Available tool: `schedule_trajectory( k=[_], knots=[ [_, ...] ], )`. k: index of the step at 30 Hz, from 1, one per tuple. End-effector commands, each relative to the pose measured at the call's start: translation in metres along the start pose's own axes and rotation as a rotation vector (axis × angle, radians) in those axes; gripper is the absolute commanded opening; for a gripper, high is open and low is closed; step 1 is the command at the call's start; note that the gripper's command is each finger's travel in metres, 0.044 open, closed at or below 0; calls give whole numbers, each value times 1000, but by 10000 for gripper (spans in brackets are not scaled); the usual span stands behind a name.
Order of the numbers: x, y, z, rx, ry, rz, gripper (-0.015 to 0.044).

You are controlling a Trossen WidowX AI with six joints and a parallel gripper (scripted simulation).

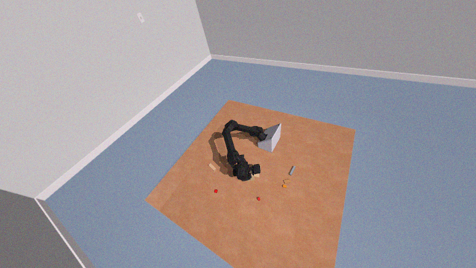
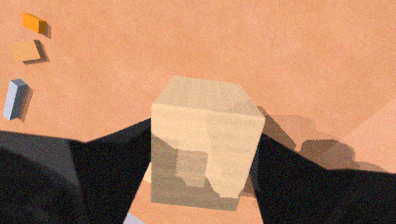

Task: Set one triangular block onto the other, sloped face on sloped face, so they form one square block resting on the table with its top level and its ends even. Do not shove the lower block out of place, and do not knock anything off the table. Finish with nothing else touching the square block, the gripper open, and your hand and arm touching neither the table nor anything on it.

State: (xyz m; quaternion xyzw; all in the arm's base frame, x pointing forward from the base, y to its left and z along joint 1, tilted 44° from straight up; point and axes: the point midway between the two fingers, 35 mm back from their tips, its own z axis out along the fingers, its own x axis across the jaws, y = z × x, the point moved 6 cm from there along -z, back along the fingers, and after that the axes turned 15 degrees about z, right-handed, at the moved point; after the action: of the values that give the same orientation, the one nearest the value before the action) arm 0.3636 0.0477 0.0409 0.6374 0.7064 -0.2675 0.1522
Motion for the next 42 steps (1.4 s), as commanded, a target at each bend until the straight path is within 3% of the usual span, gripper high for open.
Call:
schedule_trajectory(
  k=[1,15,30,42],
  knots=[
    [6,3,-4,-14,-61,104,0],
    [16,3,-11,-50,-154,271,0],
    [49,-18,-60,-49,-151,270,0],
    [46,-26,-32,-49,-152,270,0]
  ],
)
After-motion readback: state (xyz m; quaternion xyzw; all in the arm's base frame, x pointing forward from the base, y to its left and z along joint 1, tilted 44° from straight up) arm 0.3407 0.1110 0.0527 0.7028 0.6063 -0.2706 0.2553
